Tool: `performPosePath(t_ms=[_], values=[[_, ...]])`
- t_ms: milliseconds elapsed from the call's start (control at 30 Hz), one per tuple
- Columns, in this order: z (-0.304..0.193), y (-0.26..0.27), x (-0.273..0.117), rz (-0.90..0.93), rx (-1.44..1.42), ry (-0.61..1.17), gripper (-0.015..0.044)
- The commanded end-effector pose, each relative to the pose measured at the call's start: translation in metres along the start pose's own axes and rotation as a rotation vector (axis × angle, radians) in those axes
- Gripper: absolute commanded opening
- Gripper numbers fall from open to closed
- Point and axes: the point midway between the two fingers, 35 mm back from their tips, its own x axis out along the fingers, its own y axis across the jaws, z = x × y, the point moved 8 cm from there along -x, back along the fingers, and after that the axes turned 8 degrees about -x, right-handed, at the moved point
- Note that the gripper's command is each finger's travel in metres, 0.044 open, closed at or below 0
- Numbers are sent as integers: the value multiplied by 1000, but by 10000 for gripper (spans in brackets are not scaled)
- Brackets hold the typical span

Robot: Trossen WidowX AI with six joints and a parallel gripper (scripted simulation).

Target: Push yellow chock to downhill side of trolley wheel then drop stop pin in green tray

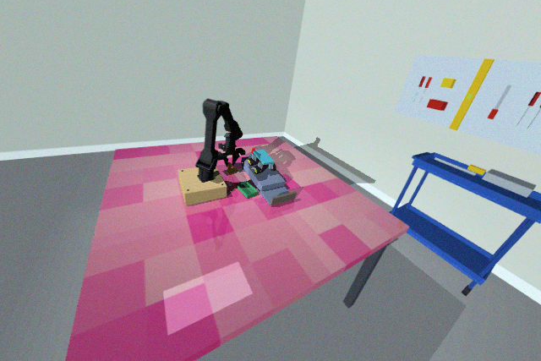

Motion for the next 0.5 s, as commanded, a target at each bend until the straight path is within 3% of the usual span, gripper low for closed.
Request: performPosePath(t_ms=[0, 267, 400, 467], values=[[0, 2, 9, 7, -4, -3, 190], [0, 2, 16, 7, -4, -3, 190], [0, 1, 12, 3, 0, 1, 85], [0, 1, 12, 3, 0, 1, 72]])
